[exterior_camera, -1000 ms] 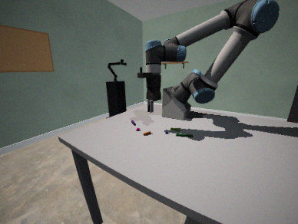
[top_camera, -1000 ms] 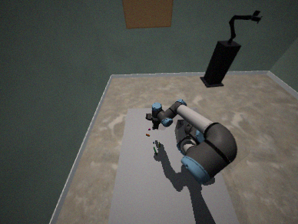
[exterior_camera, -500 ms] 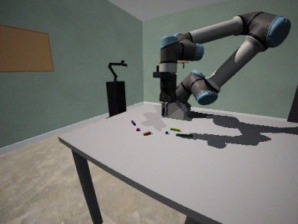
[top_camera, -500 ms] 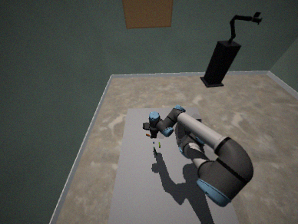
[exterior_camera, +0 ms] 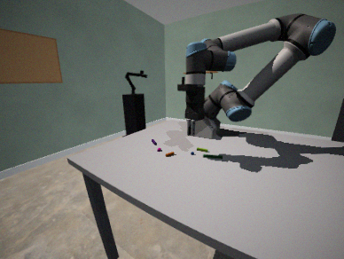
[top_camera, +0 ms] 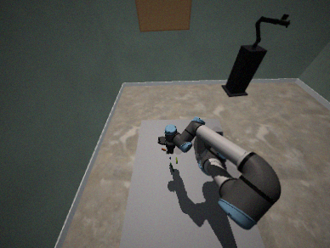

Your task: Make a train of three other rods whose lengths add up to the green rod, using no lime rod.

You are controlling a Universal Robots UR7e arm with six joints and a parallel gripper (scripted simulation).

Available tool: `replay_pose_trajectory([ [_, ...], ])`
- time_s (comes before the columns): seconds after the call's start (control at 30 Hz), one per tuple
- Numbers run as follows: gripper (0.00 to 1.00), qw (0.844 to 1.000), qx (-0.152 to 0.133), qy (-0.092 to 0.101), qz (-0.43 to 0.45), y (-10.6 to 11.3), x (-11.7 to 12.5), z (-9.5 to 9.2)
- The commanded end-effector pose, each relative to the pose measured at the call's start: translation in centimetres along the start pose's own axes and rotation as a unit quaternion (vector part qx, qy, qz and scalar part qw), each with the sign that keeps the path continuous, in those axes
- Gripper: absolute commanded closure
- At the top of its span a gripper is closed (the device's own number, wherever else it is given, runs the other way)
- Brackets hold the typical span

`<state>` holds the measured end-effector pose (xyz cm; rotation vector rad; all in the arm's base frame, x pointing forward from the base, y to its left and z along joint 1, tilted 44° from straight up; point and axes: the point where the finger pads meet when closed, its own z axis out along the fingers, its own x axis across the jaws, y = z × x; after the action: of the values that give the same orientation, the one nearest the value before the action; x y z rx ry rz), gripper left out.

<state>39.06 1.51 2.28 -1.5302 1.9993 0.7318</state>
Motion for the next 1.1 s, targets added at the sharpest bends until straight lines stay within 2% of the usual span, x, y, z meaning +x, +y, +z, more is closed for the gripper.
replay_pose_trajectory([
  [0.0,0.76,1.000,0.000,0.000,0.000,0.0,0.0,1.2],
  [0.13,0.76,1.000,0.000,0.000,0.000,0.0,0.0,2.9],
  [0.2,0.76,1.000,0.000,0.000,0.000,0.0,0.0,2.9],
  [0.6,0.76,1.000,0.000,0.000,0.000,-0.1,0.0,7.5],
  [1.07,0.76,1.000,0.000,0.000,0.000,-0.1,0.0,8.4],
])
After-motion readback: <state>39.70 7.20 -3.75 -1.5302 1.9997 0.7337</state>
